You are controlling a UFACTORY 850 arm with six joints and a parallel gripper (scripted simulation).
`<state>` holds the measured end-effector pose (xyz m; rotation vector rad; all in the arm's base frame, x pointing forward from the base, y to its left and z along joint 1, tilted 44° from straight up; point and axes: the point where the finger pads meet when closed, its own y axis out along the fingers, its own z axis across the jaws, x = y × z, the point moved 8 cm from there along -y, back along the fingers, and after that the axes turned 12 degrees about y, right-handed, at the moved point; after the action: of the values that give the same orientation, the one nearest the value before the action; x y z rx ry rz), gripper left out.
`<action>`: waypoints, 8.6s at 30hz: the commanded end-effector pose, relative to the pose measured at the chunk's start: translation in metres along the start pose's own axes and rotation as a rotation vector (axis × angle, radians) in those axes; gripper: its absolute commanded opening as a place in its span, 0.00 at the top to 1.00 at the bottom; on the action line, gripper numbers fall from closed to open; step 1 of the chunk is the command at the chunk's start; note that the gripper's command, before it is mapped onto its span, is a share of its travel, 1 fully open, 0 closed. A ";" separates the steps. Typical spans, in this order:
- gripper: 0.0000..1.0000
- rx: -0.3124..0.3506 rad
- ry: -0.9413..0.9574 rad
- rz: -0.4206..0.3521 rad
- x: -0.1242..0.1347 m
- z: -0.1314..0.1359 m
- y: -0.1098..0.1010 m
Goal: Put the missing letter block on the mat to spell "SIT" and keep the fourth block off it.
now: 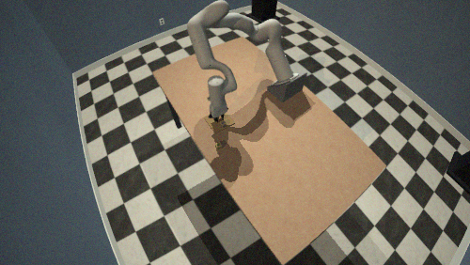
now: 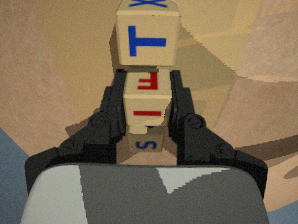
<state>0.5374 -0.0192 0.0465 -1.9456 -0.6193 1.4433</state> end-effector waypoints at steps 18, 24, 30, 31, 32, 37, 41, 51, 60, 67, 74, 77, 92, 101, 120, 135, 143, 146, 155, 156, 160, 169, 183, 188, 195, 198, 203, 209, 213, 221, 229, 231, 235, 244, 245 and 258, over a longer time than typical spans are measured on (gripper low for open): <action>0.73 -0.001 0.001 -0.001 0.001 -0.001 -0.001; 0.73 -0.001 0.001 -0.001 0.001 -0.001 -0.001; 0.73 -0.001 0.001 -0.001 0.001 -0.001 -0.001; 0.73 -0.001 0.001 -0.001 0.001 -0.001 0.000; 0.73 -0.001 0.001 -0.001 0.001 -0.001 0.000; 0.73 -0.001 0.001 -0.001 0.001 -0.001 0.001; 0.73 -0.001 0.001 -0.001 0.001 -0.001 0.002; 0.73 -0.001 0.001 -0.001 0.001 -0.001 0.003; 0.73 -0.001 0.001 -0.001 0.001 -0.001 0.003; 0.73 -0.001 0.001 -0.001 0.001 -0.001 0.003; 0.73 -0.001 0.001 -0.001 0.001 -0.001 0.003; 0.73 -0.001 0.001 -0.001 0.001 -0.001 0.003; 0.65 -0.001 0.001 -0.001 0.001 -0.001 0.003; 0.53 -0.001 0.001 -0.001 0.001 -0.001 0.003; 0.53 -0.001 0.001 -0.001 0.001 -0.001 -0.011; 0.53 -0.001 0.001 -0.001 0.001 -0.001 -0.075; 0.53 -0.001 0.001 -0.001 0.001 -0.001 -0.087; 0.00 -0.001 0.001 -0.001 0.001 -0.001 -0.087; 0.00 -0.001 0.001 -0.001 0.001 -0.001 -0.087; 0.00 -0.001 0.001 -0.001 0.001 -0.001 -0.087; 0.00 -0.001 0.001 -0.001 0.001 -0.001 -0.087; 0.00 -0.001 0.001 -0.001 0.001 -0.001 -0.088; 0.00 -0.001 0.001 -0.001 0.001 -0.001 -0.132; 0.00 -0.001 0.001 -0.001 0.001 -0.001 -0.155; 0.00 -0.001 0.001 -0.001 0.001 -0.001 -0.170; 0.00 -0.001 0.001 -0.001 0.001 -0.001 -0.170; 0.00 -0.001 0.001 -0.001 0.001 -0.001 -0.170; 0.00 -0.001 0.001 -0.001 0.001 -0.001 -0.170; 0.00 -0.001 0.001 -0.001 0.001 -0.001 -0.170; 0.00 -0.001 0.001 -0.001 0.001 -0.001 -0.170; 0.00 -0.001 0.001 -0.001 0.001 -0.001 -0.170; 0.00 -0.001 0.001 -0.001 0.001 -0.001 -0.170; 0.00 -0.001 0.001 -0.001 0.001 -0.001 -0.170; 0.00 -0.001 0.001 -0.001 0.001 -0.001 -0.170; 0.00 -0.001 0.001 -0.001 0.001 -0.001 -0.170; 0.00 -0.001 0.001 -0.001 0.001 -0.001 -0.170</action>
<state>0.5376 0.0980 0.1685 -1.9458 -0.6190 1.4435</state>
